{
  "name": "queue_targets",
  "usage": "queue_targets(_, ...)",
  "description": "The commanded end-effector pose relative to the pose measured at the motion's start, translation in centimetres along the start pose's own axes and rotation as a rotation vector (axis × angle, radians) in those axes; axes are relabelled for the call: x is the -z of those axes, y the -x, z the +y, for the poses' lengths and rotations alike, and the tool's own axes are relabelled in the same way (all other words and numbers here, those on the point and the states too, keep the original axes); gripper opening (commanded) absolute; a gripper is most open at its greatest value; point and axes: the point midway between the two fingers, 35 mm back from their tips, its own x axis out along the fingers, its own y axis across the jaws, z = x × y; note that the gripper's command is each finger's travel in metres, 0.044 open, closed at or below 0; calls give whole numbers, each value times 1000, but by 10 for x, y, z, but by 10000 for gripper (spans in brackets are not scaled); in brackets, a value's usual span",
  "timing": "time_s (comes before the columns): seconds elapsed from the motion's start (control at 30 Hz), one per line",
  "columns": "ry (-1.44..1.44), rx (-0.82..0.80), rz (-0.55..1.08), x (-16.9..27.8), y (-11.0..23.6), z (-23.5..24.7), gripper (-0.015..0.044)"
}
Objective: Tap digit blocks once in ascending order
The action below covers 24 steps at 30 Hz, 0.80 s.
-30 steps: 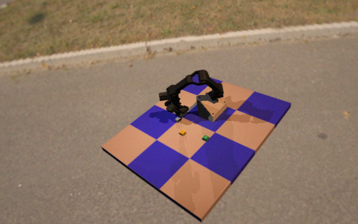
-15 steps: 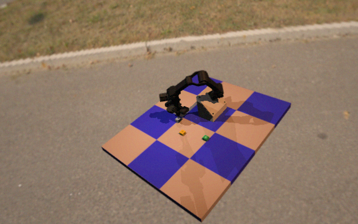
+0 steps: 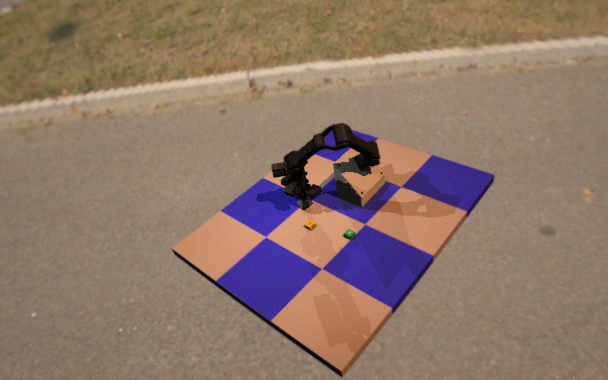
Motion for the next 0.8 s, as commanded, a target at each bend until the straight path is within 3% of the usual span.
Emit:
queue_targets(0.0,-8,-5,-1,2,-4,1,20)
queue_targets(0.1,-8,-5,-1,2,-4,1,20)
queue_targets(0.23,-8,-3,-1,2,26,0,20)
queue_targets(0.4,-8,-3,-1,1,29,0,20)
queue_targets(0.57,-9,0,0,1,104,-1,20)
queue_targets(0.77,-9,0,0,2,108,-1,20)
